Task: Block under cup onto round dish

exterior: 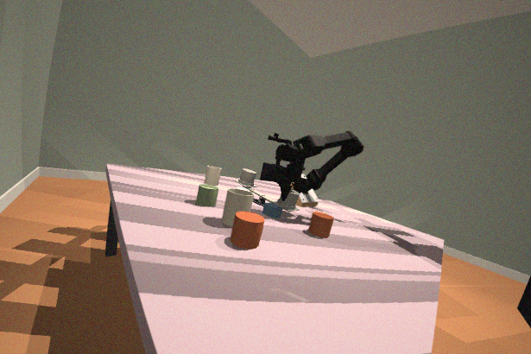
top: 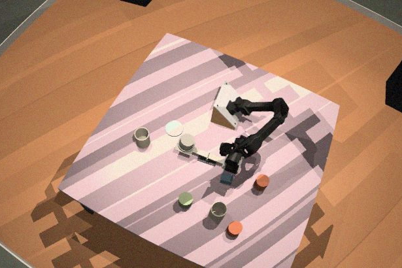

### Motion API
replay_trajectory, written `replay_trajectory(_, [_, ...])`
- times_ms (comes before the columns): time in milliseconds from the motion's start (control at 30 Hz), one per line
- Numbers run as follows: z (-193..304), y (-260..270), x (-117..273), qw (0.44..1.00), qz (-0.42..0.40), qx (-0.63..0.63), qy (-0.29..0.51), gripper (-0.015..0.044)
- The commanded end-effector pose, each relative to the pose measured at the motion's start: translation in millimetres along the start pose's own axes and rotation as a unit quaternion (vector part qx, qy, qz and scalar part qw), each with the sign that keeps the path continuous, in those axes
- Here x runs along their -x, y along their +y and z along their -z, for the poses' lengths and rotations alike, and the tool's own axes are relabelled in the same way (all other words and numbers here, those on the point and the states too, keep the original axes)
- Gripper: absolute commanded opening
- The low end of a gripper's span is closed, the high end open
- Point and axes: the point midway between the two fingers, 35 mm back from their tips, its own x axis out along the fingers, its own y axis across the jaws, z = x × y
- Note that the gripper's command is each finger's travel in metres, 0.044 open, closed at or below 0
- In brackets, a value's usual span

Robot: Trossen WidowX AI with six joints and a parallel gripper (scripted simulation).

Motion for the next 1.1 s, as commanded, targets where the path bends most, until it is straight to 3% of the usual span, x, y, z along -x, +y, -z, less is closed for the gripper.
replay_trajectory(0, [-0.1, 4.0, 7.4, 1.0, -0.005, 0.004, -0.003, 0.0])
replay_trajectory(1067, [-1.8, 7.5, 48.3, 1.0, -0.006, -0.001, -0.005, 0.0])
